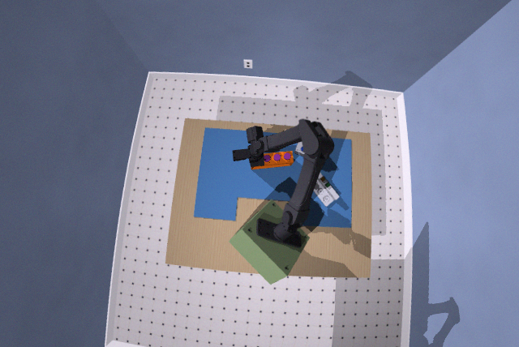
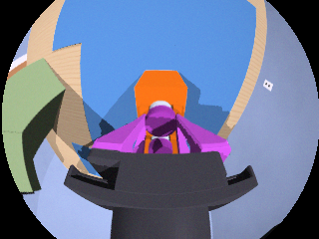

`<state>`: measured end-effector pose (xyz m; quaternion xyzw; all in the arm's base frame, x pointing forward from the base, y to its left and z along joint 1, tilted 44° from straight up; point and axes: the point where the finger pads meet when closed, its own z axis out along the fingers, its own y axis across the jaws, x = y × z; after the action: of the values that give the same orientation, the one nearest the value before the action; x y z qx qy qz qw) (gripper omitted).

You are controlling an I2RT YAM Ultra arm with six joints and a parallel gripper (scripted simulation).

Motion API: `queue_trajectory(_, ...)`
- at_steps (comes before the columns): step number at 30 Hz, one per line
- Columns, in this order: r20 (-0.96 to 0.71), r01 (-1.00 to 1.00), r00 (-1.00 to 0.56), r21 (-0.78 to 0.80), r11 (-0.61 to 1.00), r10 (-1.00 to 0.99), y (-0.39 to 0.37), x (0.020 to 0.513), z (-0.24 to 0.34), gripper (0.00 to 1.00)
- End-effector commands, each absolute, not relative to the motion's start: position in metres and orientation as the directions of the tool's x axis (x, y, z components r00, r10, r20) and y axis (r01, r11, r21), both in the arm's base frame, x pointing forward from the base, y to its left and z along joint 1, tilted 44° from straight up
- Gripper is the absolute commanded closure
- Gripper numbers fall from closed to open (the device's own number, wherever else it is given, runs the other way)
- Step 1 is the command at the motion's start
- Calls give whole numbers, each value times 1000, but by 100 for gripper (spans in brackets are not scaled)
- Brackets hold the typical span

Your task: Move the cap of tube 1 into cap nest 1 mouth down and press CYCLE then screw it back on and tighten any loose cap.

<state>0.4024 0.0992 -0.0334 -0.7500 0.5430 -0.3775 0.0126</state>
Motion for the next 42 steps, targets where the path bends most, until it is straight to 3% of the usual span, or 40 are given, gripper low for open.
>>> queue_trajectory(1, 570, -793, 165, -409, -452, -805, 102, 403, -31, 100)
queue_trajectory(2, 570, -793, 165, -409, -452, -805, 102, 403, -31, 51)
queue_trajectory(14, 570, -793, 165, -409, -452, -805, 102, 403, -31, 51)
queue_trajectory(19, 360, -793, -164, -602, -94, -918, 103, 402, -29, 51)
queue_trajectory(24, 195, -725, -361, -674, 143, -912, 104, 401, -28, 51)
queue_trajectory(27, 195, -725, -361, -674, 143, -912, 104, 401, -28, 51)
queue_trajectory(30, 23, -614, -528, -701, 363, -849, 104, 400, -27, 51)
queue_trajectory(42, -368, -220, -779, -597, 771, -507, 106, 399, -26, 51)
